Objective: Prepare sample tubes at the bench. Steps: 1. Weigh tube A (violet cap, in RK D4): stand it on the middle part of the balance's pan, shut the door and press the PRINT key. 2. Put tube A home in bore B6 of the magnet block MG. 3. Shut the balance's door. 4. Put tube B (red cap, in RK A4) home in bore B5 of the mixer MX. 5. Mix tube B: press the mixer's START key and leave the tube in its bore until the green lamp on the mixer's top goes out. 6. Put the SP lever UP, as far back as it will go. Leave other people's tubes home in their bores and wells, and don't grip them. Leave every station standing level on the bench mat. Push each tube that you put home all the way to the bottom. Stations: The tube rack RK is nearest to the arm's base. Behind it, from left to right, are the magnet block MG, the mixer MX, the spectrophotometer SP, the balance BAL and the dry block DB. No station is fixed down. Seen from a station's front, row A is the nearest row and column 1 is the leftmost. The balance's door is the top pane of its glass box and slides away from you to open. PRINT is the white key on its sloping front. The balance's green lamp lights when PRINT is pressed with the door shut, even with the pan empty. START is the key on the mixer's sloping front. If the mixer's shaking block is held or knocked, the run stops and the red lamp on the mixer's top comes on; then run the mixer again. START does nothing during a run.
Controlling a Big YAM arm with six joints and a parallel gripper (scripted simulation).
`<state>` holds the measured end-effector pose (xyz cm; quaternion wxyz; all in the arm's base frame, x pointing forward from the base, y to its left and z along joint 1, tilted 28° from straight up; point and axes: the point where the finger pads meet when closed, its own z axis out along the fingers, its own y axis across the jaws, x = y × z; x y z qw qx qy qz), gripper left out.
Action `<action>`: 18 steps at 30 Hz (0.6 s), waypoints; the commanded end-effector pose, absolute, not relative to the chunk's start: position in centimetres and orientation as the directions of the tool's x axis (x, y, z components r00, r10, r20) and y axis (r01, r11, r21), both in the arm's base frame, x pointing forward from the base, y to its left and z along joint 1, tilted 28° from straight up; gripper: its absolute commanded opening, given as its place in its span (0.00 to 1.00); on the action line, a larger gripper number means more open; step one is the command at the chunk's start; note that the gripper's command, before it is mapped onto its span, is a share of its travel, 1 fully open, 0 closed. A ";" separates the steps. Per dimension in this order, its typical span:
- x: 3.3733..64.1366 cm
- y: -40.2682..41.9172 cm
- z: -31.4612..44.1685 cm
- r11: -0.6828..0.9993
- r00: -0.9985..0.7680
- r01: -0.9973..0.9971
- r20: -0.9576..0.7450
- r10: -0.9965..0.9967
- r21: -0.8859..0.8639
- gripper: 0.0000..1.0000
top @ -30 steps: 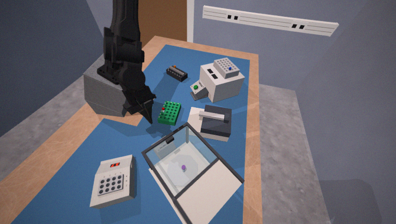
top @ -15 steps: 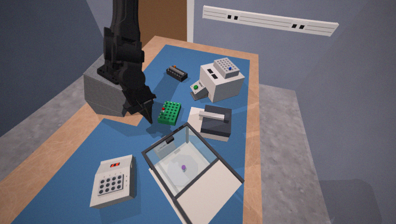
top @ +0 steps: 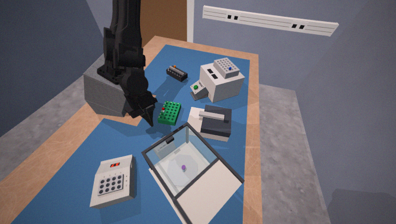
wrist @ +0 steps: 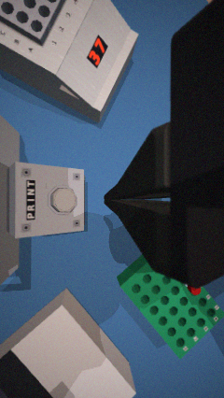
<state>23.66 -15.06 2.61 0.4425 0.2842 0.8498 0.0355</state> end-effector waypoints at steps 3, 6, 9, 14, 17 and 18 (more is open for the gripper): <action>25.7 -16.4 3.7 0.842 -0.412 0.441 -0.763 0.498 0.311 0.00; 26.0 -16.4 3.3 0.841 -0.413 0.442 -0.761 0.500 0.312 0.00; 26.4 -16.4 2.9 0.840 -0.414 0.442 -0.760 0.501 0.313 0.00; 26.9 -16.4 2.3 0.840 -0.416 0.443 -0.757 0.503 0.315 0.00; 27.3 -16.5 1.9 0.839 -0.417 0.443 -0.756 0.505 0.316 0.00; 27.4 -16.5 1.7 0.839 -0.417 0.443 -0.756 0.505 0.316 0.00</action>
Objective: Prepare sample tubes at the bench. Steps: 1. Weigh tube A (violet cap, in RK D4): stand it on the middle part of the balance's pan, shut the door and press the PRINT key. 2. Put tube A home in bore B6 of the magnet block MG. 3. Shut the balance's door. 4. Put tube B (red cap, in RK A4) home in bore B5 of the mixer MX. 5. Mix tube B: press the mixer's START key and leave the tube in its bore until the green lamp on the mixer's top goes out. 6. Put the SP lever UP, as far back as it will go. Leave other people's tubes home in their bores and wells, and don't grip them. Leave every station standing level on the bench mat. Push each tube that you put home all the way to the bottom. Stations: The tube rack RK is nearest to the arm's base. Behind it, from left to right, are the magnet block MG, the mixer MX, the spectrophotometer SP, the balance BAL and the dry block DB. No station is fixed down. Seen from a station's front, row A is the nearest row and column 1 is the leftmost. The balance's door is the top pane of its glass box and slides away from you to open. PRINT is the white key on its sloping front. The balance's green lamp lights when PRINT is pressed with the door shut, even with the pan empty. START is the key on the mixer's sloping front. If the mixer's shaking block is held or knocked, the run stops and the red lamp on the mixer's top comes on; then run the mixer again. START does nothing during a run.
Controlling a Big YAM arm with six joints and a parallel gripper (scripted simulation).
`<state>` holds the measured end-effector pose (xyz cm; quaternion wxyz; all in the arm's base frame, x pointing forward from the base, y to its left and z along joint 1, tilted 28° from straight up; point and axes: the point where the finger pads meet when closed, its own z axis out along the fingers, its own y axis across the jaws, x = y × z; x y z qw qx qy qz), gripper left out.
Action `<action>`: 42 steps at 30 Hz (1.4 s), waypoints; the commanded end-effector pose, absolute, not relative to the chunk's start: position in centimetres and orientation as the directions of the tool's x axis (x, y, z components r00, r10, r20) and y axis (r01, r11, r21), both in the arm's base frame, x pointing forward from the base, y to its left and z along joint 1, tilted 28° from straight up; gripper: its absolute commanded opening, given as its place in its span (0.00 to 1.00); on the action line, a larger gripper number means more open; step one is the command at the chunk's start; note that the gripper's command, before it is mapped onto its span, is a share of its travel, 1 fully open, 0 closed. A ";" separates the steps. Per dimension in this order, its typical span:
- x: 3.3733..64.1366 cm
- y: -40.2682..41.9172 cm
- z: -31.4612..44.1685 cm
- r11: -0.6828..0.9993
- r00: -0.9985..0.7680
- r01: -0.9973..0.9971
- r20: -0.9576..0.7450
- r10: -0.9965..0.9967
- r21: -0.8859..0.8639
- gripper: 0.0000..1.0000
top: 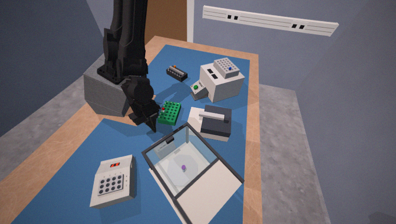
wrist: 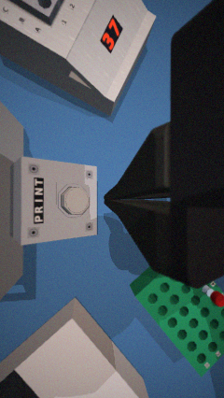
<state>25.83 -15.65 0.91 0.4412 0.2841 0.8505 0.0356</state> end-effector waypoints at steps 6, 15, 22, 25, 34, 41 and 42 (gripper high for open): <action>27.8 -16.5 1.2 0.838 -0.418 0.444 -0.754 0.506 0.317 0.00; 28.9 -16.6 0.1 0.837 -0.421 0.445 -0.751 0.509 0.319 0.00; 28.5 -16.7 0.7 0.836 -0.407 0.448 -0.761 0.505 0.316 0.00; 28.3 -16.6 0.1 0.836 -0.425 0.450 -0.748 0.510 0.314 0.00; 29.2 -16.7 -0.2 0.837 -0.422 0.445 -0.750 0.510 0.319 0.00; 29.4 -16.7 -0.4 0.837 -0.422 0.445 -0.749 0.510 0.319 0.00; 29.5 -16.7 -0.5 0.837 -0.422 0.445 -0.749 0.511 0.319 0.00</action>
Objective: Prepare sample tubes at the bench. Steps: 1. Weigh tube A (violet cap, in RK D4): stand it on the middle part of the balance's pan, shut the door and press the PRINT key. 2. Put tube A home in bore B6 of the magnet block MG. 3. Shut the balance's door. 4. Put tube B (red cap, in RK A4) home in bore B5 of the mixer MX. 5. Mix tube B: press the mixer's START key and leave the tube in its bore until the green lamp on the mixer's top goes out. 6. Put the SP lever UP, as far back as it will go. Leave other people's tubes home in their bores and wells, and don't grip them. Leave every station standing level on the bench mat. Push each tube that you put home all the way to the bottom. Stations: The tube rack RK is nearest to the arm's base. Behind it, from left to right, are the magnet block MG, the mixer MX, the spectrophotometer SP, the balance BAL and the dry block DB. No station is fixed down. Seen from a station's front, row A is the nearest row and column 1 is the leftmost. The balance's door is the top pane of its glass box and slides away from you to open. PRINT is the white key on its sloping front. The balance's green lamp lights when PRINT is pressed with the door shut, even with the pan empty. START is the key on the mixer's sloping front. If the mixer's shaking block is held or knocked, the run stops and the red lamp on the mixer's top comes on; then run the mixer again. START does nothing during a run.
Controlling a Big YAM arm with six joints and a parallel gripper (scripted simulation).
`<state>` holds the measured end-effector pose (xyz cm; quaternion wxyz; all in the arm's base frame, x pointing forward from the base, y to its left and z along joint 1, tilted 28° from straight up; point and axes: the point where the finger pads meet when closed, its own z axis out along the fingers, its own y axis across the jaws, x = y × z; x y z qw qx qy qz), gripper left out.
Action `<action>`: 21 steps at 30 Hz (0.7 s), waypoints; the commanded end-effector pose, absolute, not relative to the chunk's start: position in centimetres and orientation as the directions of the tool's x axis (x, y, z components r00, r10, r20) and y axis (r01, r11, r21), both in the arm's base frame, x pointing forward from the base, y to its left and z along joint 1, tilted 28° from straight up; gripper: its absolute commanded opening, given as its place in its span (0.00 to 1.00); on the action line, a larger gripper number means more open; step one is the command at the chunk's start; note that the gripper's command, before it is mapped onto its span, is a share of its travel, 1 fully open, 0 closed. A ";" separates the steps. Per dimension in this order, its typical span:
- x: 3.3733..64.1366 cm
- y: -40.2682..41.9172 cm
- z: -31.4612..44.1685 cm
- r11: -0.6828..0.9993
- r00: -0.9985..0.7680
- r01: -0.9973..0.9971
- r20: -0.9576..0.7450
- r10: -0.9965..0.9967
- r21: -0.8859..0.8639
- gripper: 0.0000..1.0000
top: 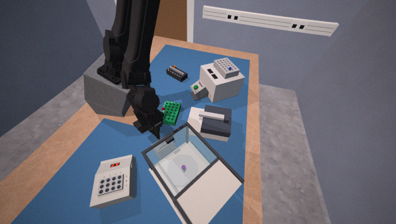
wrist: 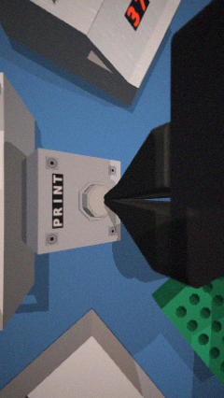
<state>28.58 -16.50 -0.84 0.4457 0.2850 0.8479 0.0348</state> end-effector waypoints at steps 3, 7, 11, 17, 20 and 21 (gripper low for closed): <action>29.6 -16.7 -0.6 0.836 -0.422 0.445 -0.749 0.511 0.319 0.00; 29.8 -16.7 -0.8 0.836 -0.423 0.445 -0.748 0.511 0.320 0.00; 29.9 -16.7 -0.9 0.836 -0.423 0.445 -0.748 0.511 0.320 0.00; 30.2 -16.8 -1.1 0.836 -0.423 0.446 -0.748 0.512 0.320 0.00; 30.3 -16.8 -1.3 0.836 -0.423 0.446 -0.747 0.512 0.320 0.00; 30.4 -16.8 -1.3 0.836 -0.423 0.446 -0.747 0.512 0.320 0.00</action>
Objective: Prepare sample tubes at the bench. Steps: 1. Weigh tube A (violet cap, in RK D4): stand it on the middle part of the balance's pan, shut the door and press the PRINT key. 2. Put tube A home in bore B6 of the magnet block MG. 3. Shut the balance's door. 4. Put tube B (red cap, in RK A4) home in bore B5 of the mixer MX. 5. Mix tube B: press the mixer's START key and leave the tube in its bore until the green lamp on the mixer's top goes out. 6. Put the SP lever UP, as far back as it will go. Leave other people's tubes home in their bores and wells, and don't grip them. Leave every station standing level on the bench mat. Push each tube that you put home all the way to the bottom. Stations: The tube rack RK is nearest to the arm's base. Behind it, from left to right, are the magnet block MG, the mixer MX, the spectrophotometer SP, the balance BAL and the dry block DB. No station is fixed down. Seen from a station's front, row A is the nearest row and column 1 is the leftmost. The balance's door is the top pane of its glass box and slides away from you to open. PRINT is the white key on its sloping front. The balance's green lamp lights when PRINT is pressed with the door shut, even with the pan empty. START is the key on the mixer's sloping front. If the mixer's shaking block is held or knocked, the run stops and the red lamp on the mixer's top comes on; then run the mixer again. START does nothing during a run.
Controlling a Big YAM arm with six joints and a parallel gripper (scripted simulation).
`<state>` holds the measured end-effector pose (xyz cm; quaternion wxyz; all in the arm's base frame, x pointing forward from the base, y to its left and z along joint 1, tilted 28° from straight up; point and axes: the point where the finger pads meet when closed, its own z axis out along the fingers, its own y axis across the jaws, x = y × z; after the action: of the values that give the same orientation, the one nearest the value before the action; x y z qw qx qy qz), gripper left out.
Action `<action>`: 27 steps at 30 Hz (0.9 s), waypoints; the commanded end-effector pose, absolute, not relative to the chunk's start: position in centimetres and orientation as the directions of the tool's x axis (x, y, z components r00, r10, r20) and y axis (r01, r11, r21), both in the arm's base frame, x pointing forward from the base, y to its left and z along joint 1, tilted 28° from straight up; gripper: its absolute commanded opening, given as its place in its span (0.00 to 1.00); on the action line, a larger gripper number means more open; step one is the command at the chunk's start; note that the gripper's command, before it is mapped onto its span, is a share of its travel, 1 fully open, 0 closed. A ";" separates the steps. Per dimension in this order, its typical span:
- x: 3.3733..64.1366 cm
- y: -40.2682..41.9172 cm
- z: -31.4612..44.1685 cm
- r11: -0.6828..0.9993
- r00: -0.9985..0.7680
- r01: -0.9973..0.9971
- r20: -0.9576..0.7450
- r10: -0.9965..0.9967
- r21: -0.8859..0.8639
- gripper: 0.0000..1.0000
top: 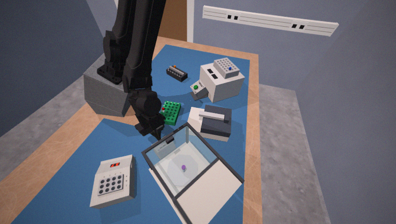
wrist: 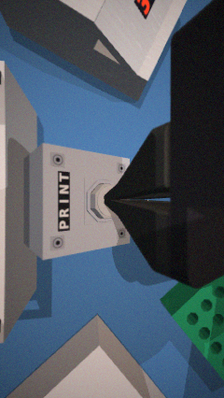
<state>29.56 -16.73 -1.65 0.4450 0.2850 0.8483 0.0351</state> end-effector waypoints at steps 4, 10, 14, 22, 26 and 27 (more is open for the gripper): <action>30.6 -16.9 -1.4 0.836 -0.423 0.446 -0.747 0.512 0.320 0.00; 30.8 -16.9 -1.6 0.836 -0.423 0.446 -0.747 0.512 0.320 0.00; 31.0 -17.0 -1.8 0.836 -0.424 0.446 -0.747 0.512 0.320 0.00; 31.0 -16.9 -2.2 0.833 -0.432 0.449 -0.738 0.519 0.323 0.00; 31.0 -16.9 -2.2 0.833 -0.432 0.449 -0.738 0.519 0.323 0.00; 31.0 -16.9 -2.2 0.833 -0.432 0.449 -0.738 0.519 0.323 0.00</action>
<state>30.01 -16.84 -2.01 0.4496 0.2860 0.8455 0.0331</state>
